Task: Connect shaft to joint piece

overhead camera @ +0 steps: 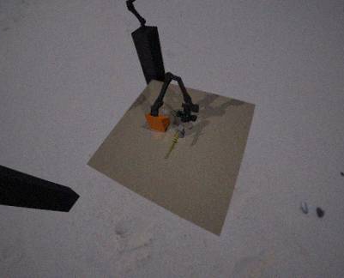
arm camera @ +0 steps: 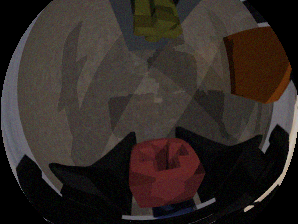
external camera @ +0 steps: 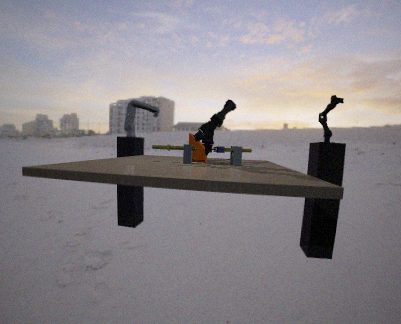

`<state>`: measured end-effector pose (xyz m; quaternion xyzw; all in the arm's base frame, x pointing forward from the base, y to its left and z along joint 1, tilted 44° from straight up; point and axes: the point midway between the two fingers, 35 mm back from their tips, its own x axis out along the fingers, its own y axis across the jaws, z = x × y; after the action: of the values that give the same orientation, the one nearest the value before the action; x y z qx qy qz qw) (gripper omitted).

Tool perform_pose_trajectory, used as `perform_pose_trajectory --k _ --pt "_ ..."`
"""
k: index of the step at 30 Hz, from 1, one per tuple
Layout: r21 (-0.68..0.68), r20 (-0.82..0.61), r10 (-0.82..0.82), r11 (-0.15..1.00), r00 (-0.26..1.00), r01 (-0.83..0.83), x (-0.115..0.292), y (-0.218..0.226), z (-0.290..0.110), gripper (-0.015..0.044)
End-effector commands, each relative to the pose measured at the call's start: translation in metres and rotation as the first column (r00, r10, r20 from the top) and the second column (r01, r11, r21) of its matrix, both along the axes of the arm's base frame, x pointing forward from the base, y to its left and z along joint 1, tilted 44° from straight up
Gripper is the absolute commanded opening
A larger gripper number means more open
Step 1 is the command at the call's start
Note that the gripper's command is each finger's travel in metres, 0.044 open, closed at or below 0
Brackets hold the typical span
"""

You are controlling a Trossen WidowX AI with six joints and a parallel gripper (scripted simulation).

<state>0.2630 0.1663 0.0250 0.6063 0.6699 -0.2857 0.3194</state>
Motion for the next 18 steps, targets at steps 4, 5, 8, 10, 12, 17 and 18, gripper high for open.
perform_pose_trajectory --k 4,5,8,10,12,17,18 --pt "-0.004 -0.011 -0.012 1.0 1.0 0.011 -0.0008 -0.0002 0.0001 0.0" --pt "-0.004 -0.011 -0.012 1.0 1.0 0.011 -0.0008 -0.0002 0.0001 0.0" --pt "-0.004 -0.011 -0.012 1.0 1.0 0.011 -0.0008 -0.0002 0.0001 0.0" --pt "-0.004 -0.011 -0.012 1.0 1.0 0.011 -0.0008 -0.0002 0.0001 0.0" --pt "-0.002 -0.004 -0.004 1.0 1.0 0.004 -0.0003 -0.0001 0.0 0.0" --pt "-0.002 -0.004 -0.004 1.0 1.0 0.004 -0.0003 -0.0001 0.0 0.0" --pt "-0.002 -0.004 -0.004 1.0 1.0 0.004 -0.0003 -0.0001 0.0 0.0"
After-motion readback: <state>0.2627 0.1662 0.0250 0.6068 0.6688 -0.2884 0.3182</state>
